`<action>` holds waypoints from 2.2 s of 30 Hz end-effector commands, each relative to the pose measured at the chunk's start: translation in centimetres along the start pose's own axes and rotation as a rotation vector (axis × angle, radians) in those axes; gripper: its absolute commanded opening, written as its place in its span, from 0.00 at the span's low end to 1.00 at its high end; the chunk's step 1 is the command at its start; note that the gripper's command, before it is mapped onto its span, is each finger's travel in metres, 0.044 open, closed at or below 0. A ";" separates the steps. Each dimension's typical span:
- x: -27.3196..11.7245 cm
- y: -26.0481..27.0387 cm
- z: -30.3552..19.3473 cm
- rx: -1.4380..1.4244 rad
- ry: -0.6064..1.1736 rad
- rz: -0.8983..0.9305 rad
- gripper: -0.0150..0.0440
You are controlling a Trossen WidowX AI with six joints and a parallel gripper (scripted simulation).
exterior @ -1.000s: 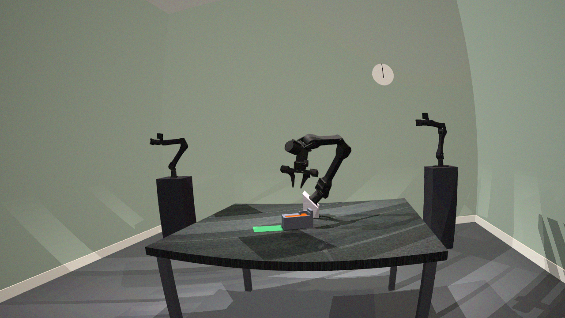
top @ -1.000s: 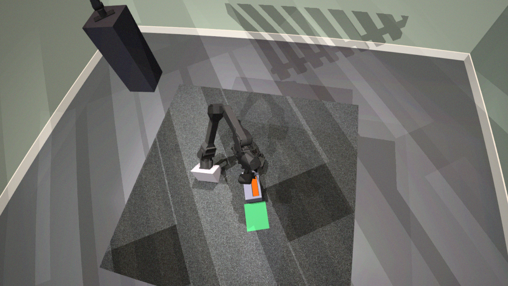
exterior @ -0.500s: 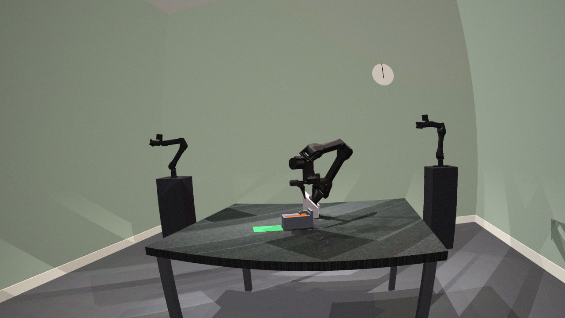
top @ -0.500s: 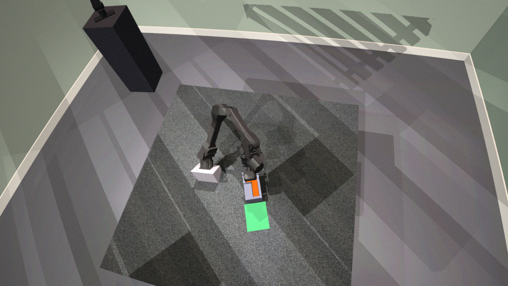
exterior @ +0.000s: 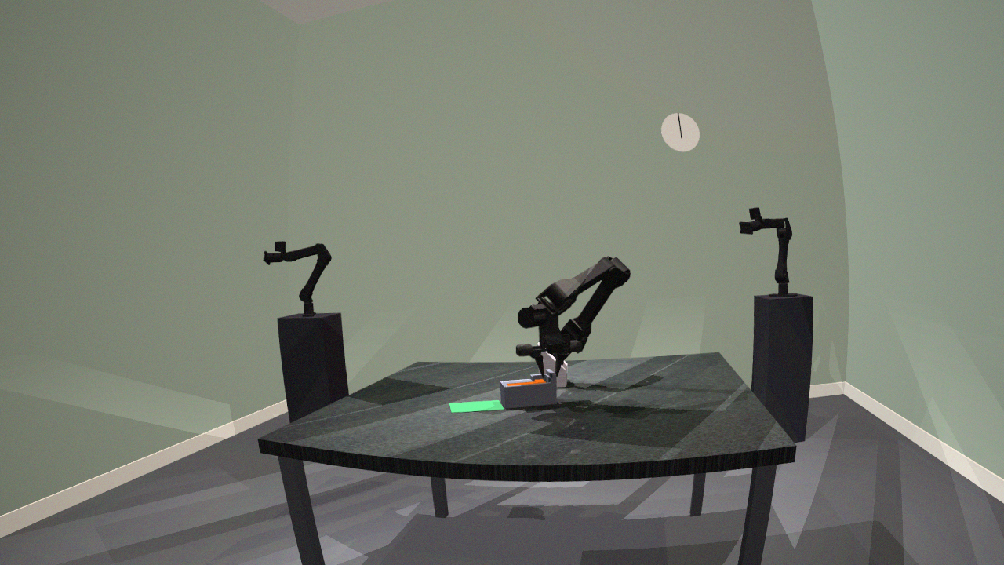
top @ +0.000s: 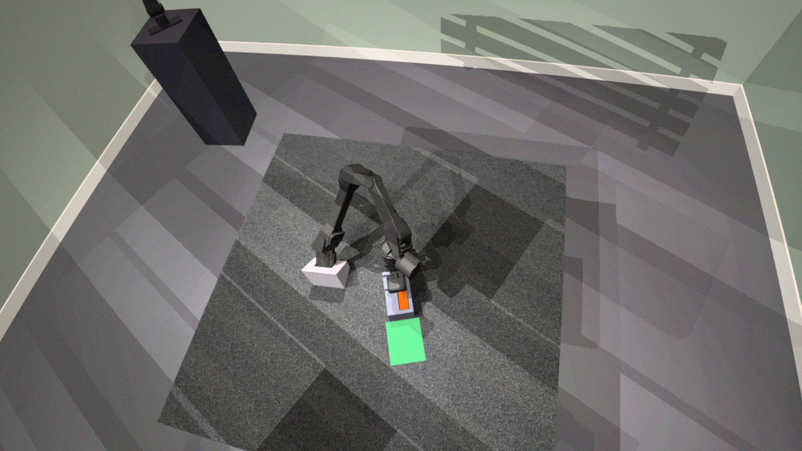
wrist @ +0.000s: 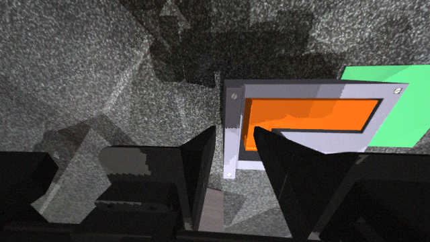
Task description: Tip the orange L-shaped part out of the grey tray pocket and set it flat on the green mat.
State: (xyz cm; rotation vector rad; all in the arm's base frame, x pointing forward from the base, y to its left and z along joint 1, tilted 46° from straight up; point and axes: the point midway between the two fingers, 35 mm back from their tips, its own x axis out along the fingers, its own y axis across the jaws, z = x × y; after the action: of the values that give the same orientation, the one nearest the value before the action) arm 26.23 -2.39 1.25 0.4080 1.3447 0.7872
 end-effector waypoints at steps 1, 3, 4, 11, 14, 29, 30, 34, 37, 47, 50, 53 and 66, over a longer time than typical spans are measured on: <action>0.4 0.0 0.0 0.005 -0.007 0.002 0.56; 0.5 0.0 0.0 0.005 -0.007 0.002 0.56; 0.6 0.0 0.0 0.005 -0.007 0.002 0.56; 1.8 0.0 0.1 0.005 -0.007 0.002 0.56; 2.3 0.0 0.1 0.005 -0.007 0.002 0.56; 4.0 0.1 0.1 0.004 -0.008 0.004 0.56; 4.0 0.1 0.1 0.004 -0.008 0.004 0.56; 3.8 0.2 0.0 0.003 -0.007 0.007 0.56; 3.8 0.2 0.0 0.003 -0.007 0.007 0.56; 2.6 1.3 0.1 0.005 -0.007 0.004 0.56; 2.4 1.2 0.1 0.005 -0.007 0.003 0.56; 0.7 0.8 0.3 0.006 -0.007 -0.002 0.56; -7.0 -0.1 0.0 0.006 -0.005 0.000 0.56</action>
State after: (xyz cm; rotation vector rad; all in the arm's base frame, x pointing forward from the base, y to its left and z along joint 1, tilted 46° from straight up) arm 26.19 -6.93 5.76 0.4187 1.3379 0.7759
